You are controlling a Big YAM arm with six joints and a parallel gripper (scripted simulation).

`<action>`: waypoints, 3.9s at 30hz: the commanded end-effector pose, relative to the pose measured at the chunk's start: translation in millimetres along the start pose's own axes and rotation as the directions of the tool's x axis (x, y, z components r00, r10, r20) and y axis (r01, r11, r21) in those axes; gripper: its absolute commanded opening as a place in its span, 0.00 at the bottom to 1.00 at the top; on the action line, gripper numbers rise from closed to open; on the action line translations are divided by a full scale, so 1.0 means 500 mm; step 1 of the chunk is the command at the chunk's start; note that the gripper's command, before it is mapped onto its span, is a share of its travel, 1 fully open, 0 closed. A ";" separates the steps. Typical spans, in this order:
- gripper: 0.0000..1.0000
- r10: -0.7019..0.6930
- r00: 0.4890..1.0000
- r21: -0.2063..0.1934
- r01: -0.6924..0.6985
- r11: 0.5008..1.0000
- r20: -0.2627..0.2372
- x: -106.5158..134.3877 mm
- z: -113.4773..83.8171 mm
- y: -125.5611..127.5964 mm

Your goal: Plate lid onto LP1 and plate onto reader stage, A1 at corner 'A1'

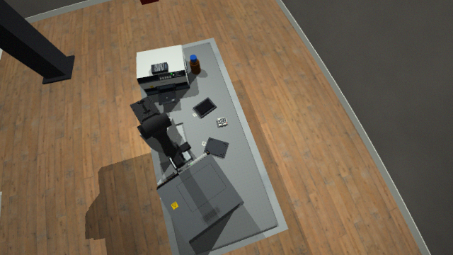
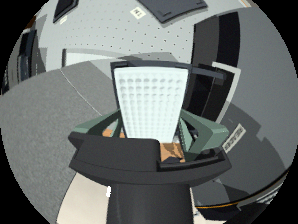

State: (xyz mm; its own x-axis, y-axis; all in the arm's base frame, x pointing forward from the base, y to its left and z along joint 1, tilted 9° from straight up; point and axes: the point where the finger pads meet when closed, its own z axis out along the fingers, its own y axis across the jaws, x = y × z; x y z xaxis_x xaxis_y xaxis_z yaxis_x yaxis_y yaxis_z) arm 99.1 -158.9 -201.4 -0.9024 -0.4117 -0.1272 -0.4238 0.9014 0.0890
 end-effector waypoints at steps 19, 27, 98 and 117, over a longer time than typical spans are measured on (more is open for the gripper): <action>0.86 -0.007 1.000 0.027 0.007 1.000 0.004 -0.005 0.049 -0.057; 0.86 -0.008 1.000 0.028 0.008 1.000 0.004 -0.005 0.050 -0.057; 0.86 0.000 1.000 0.004 0.000 1.000 -0.002 -0.002 -0.017 -0.002; 0.86 0.002 1.000 0.004 -0.002 1.000 -0.002 -0.002 -0.017 -0.001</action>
State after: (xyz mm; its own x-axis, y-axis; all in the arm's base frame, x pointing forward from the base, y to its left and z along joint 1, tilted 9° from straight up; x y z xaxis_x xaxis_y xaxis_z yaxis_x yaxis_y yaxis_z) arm 98.3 -160.0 -191.9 -0.9017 -0.4133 -0.1272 -0.4253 0.9006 0.0891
